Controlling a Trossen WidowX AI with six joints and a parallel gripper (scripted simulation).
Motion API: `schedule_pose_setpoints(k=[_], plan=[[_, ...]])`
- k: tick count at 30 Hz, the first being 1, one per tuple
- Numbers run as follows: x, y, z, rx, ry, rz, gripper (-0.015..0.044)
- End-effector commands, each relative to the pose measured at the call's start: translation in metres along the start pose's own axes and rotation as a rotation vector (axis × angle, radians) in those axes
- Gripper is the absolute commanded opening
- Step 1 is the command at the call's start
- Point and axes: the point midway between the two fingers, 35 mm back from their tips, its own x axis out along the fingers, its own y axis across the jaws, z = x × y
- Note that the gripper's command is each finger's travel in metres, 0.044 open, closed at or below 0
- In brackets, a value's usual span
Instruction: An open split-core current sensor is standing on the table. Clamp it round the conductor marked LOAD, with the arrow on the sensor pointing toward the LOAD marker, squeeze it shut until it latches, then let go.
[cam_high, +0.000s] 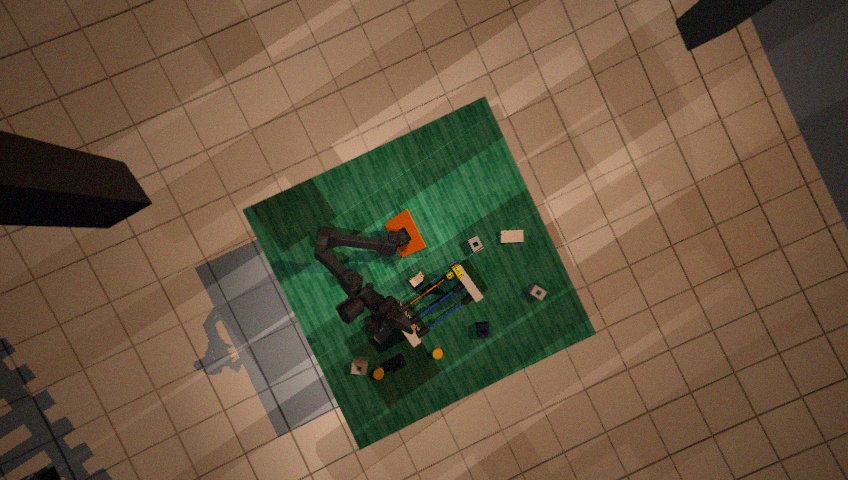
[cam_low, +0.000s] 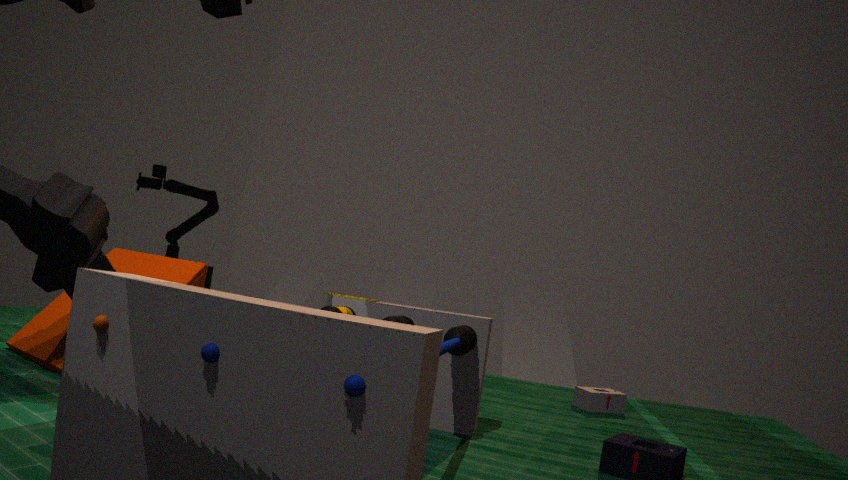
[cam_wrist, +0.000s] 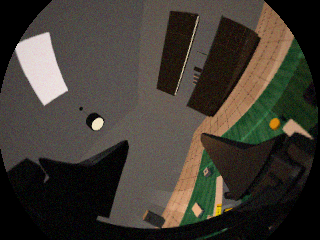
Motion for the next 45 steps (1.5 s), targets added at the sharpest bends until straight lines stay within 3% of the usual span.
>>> schedule_pose_setpoints(k=[1, 6, 18, 26, 31, 40, 45], plan=[[-0.010, -0.069, 0.029, -0.201, -0.159, -0.231, 0.0440], [-0.039, -0.134, 0.056, -0.404, -0.270, -0.492, 0.0440], [-0.032, -0.137, 0.048, -0.399, -0.226, -0.496, 0.0440], [0.036, -0.136, -0.049, -0.295, 0.226, -0.491, 0.0440], [0.057, -0.128, -0.131, -0.280, 0.577, -0.554, 0.0440], [0.036, -0.100, -0.252, -0.546, 1.137, -0.752, 0.0440], [0.013, -0.085, -0.287, -0.817, 1.322, -0.867, 0.0440]])
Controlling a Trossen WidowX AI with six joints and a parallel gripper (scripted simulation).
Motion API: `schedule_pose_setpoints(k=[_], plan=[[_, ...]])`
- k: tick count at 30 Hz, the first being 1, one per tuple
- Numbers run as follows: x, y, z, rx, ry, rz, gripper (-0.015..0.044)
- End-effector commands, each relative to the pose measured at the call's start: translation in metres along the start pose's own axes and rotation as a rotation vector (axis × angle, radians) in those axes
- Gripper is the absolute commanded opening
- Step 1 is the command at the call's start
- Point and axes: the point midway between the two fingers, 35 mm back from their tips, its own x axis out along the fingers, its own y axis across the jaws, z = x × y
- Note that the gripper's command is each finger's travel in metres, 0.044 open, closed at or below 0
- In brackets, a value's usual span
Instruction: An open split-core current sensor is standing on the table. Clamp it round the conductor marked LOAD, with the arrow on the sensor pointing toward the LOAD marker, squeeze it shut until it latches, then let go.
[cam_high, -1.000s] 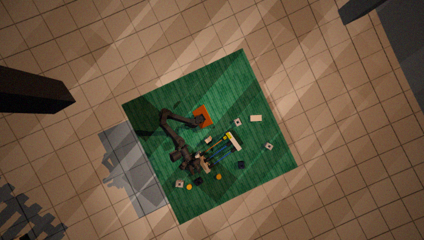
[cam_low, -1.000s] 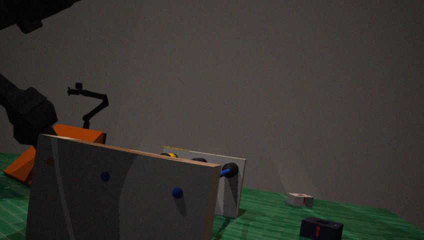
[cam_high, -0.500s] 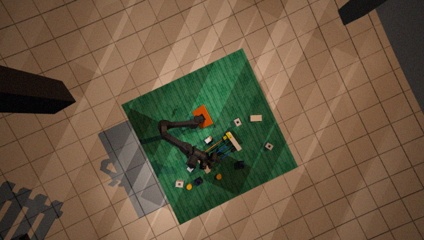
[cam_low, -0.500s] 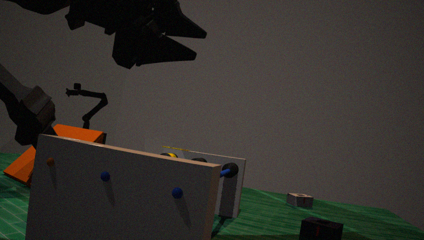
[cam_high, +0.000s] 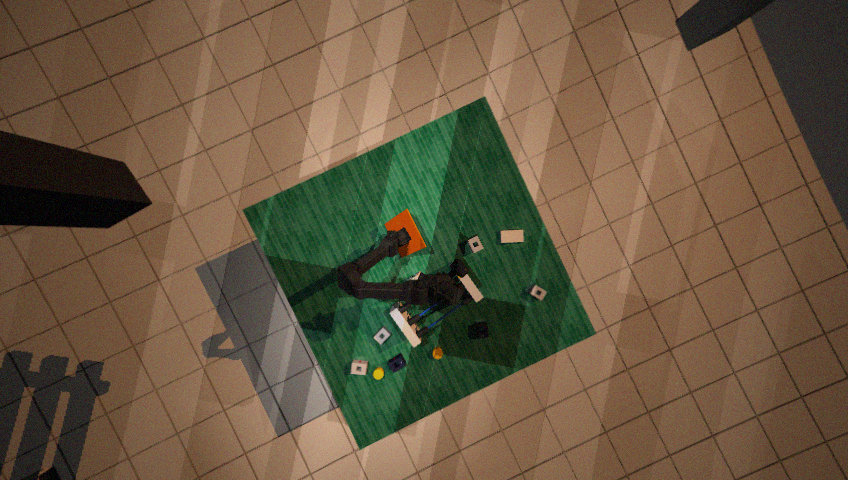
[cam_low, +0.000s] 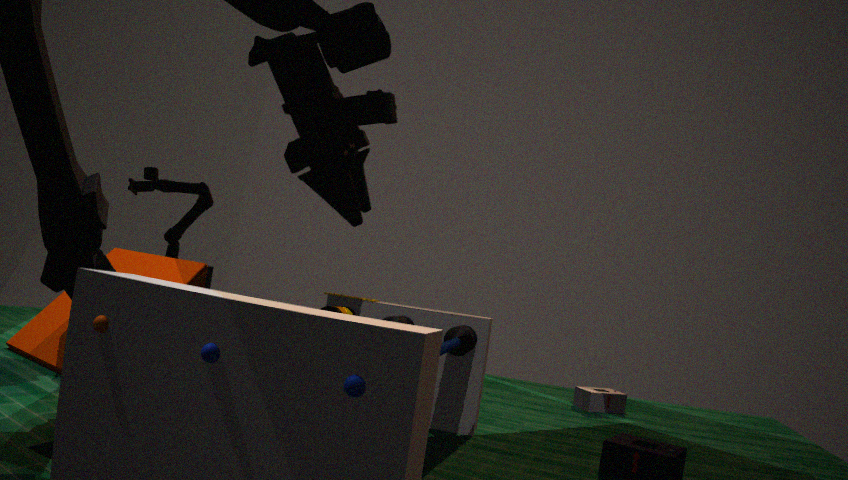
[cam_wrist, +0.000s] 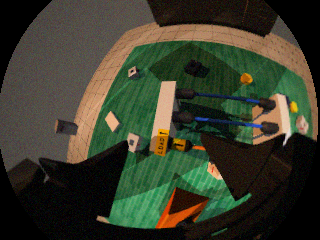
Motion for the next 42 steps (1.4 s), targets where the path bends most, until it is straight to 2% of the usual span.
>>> schedule_pose_setpoints(k=[1, 25, 30, 36, 42], plan=[[0.005, 0.031, -0.036, -0.234, 0.161, -0.235, 0.0440], [0.005, 0.028, -0.036, -0.228, 0.166, -0.238, 0.0440], [0.004, -0.050, -0.051, -0.068, 0.295, -0.303, 0.0440], [-0.006, -0.138, -0.098, 0.141, 0.478, -0.378, 0.0440], [-0.007, -0.146, -0.105, 0.163, 0.499, -0.386, 0.0440]])
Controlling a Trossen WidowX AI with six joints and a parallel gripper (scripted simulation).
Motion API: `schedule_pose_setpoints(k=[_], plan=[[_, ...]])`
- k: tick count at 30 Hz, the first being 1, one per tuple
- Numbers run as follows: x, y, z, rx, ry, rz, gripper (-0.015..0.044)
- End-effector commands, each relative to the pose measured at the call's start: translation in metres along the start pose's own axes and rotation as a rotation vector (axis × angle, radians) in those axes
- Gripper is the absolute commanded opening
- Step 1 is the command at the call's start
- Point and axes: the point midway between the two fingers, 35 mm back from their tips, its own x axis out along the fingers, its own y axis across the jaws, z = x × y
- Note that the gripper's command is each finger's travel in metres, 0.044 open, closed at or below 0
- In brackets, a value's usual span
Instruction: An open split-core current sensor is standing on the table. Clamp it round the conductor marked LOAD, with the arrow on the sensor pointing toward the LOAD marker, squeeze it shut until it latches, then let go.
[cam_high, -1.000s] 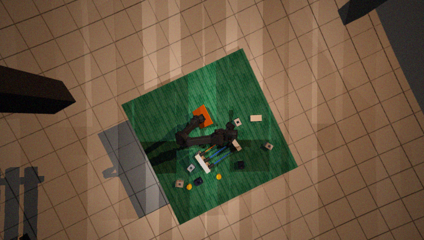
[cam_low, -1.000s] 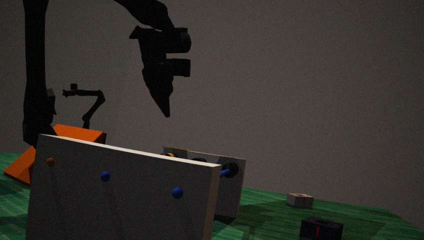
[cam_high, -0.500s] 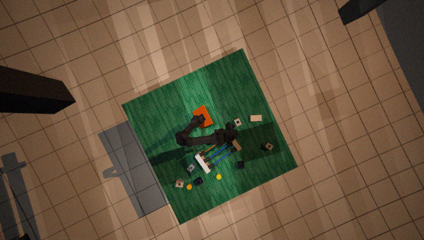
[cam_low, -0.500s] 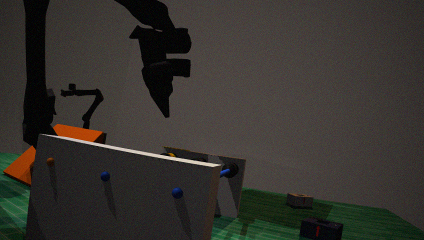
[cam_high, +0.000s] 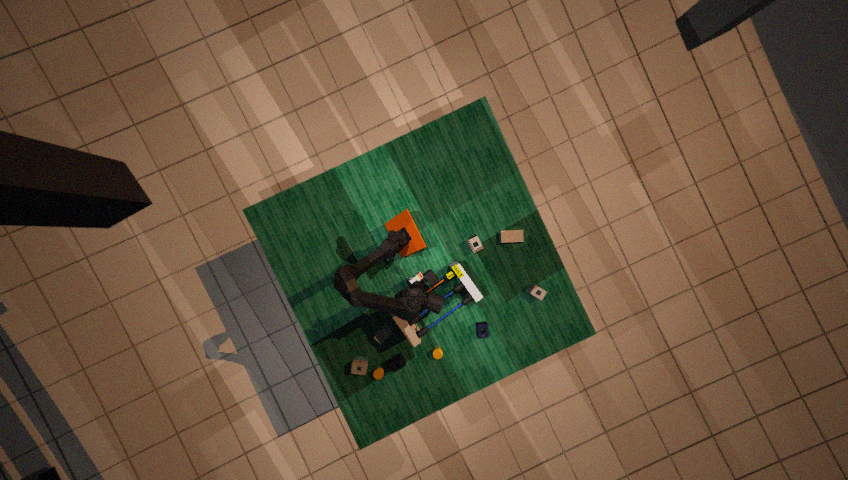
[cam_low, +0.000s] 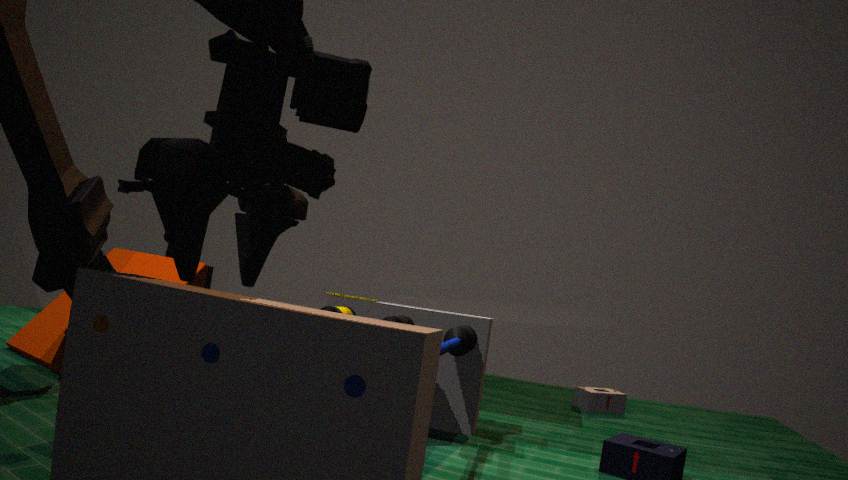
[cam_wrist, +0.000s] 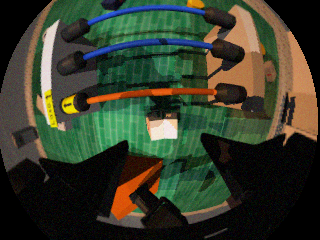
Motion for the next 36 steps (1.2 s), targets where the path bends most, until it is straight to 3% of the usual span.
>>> schedule_pose_setpoints(k=[1, 36], plan=[[0.005, -0.007, -0.006, 0.012, 0.024, -0.010, 0.0440], [0.059, -0.007, -0.006, 0.013, 0.023, -0.011, 0.0440]])
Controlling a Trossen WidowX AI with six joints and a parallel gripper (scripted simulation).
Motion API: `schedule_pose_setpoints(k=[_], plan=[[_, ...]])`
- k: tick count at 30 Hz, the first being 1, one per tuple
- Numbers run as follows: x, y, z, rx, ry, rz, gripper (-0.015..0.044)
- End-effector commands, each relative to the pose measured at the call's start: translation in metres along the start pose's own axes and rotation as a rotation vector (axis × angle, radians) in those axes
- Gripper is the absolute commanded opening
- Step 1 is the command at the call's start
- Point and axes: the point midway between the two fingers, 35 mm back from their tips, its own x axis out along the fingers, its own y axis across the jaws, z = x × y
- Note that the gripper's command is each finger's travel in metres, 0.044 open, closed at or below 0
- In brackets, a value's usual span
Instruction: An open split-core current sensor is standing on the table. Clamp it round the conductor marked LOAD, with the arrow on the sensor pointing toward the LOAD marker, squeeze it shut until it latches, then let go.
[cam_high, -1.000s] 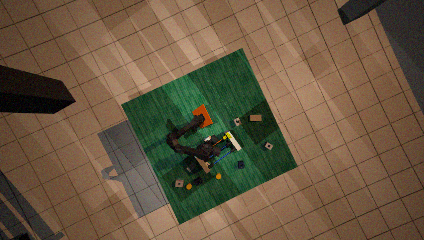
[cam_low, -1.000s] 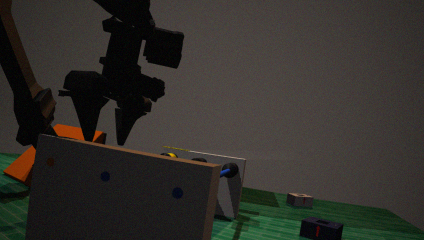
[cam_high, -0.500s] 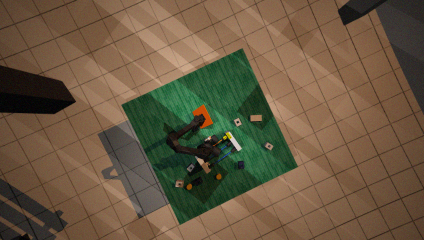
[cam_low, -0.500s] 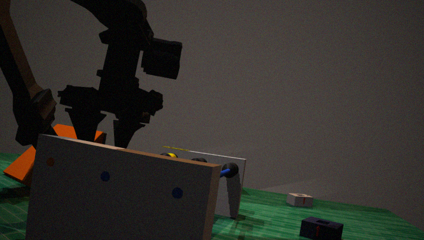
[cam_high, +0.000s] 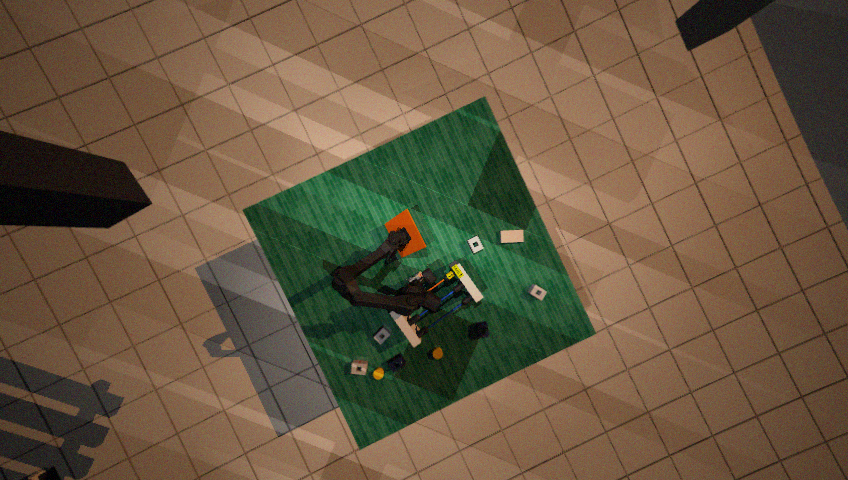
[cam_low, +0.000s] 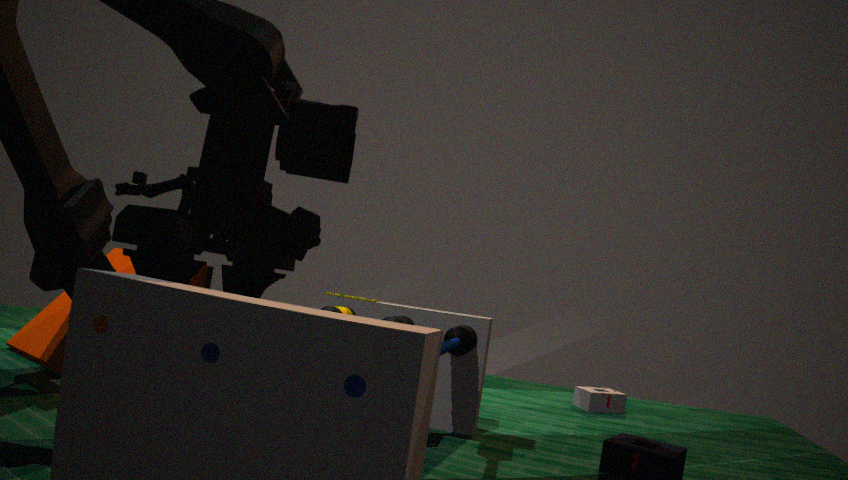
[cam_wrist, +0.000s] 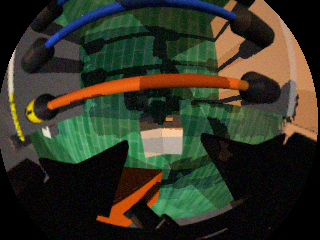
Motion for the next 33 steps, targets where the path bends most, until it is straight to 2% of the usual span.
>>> schedule_pose_setpoints(k=[1, 6, 13, 24, 31, 33], plan=[[0.008, -0.001, -0.002, -0.006, 0.005, -0.005, 0.0440], [0.012, -0.001, -0.003, -0.006, 0.005, -0.006, 0.0440], [0.009, 0.000, -0.001, 0.000, 0.002, -0.002, 0.0256], [0.009, 0.000, -0.001, 0.000, 0.002, -0.002, 0.0183], [-0.012, 0.001, 0.001, -0.003, 0.001, 0.002, 0.0000], [-0.023, 0.001, 0.002, -0.004, 0.002, 0.003, 0.0000]])
